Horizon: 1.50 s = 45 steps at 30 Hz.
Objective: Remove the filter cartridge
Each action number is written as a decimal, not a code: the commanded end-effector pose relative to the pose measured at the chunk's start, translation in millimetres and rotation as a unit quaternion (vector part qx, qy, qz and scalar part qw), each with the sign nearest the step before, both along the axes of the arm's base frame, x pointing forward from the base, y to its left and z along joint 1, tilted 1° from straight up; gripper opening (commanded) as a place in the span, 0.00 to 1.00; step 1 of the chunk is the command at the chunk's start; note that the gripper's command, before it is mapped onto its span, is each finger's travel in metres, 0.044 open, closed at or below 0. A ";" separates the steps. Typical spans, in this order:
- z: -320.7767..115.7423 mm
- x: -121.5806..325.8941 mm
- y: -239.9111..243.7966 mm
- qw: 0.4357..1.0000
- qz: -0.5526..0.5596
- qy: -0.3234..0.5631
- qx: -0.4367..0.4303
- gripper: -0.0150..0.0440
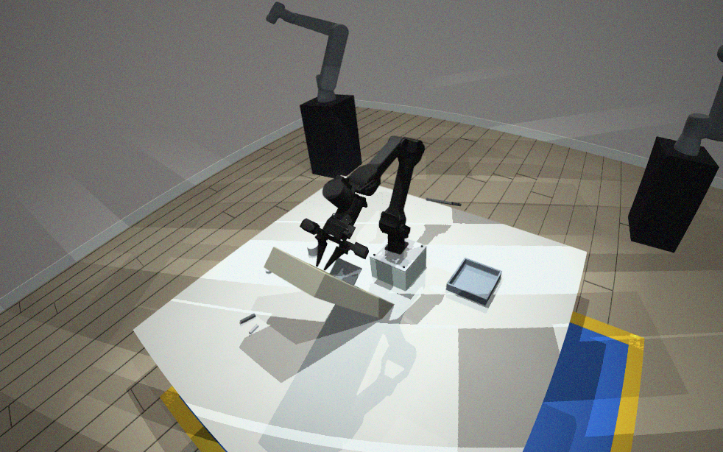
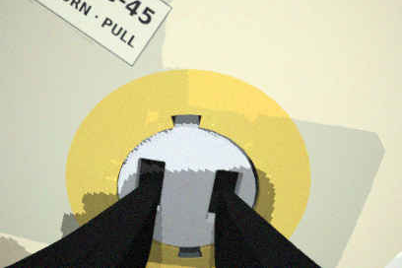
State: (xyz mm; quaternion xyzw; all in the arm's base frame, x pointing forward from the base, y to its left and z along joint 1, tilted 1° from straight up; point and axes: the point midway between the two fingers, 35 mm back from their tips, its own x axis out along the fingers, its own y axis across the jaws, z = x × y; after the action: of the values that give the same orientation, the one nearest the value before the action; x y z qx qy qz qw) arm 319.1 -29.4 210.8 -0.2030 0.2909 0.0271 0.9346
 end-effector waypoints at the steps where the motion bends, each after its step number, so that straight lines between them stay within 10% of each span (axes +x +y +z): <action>1: 0.0 2.1 -0.3 1.000 0.001 -0.002 -0.001 0.41; 45: -8.3 13.2 -1.3 1.000 0.001 -0.002 -0.001 0.41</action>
State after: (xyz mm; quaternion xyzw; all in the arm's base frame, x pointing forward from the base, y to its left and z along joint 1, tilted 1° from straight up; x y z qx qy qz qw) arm 329.8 -30.5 203.8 -0.2032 0.2895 0.0267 0.9350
